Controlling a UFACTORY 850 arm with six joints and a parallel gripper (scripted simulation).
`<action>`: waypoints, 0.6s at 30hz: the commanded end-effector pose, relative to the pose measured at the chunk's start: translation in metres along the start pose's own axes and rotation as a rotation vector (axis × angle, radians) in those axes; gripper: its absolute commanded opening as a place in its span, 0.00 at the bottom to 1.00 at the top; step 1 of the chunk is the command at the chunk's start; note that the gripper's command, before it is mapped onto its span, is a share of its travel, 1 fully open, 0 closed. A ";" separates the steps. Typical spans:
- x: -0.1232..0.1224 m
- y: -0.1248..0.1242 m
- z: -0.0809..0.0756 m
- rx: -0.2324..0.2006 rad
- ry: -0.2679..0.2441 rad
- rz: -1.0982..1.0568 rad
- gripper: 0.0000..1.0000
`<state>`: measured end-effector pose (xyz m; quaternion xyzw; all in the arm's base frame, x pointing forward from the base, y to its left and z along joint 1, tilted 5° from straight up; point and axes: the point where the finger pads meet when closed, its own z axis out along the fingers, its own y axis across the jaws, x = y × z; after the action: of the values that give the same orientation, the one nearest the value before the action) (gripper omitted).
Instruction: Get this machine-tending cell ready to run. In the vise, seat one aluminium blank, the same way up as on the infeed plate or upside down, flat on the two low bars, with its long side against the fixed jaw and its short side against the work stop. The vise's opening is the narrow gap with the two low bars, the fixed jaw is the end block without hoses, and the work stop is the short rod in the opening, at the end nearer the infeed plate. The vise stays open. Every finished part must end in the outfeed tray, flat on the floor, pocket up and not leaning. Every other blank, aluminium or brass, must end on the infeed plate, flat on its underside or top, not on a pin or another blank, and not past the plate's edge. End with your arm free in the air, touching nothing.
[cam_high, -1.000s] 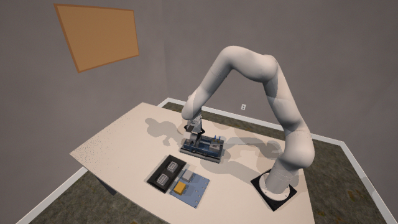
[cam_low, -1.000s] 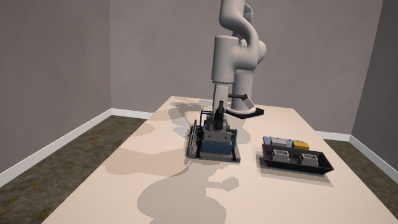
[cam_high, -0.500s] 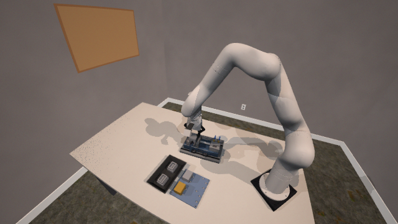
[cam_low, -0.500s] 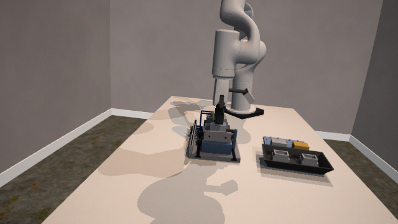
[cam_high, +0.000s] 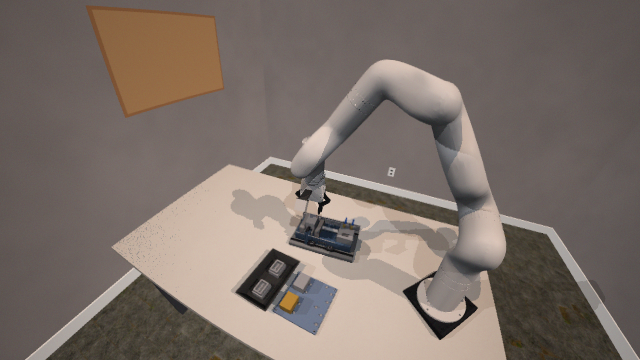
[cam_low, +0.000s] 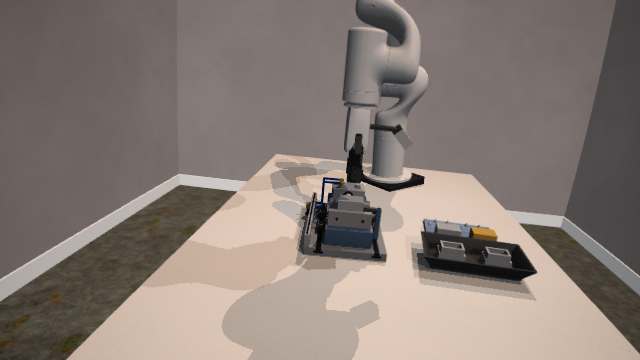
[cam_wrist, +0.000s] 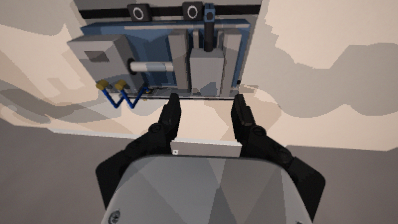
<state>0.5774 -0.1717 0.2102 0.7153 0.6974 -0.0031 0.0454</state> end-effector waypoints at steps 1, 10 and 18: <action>0.000 0.001 -0.010 -0.002 0.000 0.000 0.69; 0.000 0.001 -0.017 -0.002 0.000 0.000 0.69; 0.000 0.001 -0.018 -0.002 0.000 0.000 0.00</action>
<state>0.5761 -0.1705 0.2264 0.7153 0.6974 -0.0033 0.0451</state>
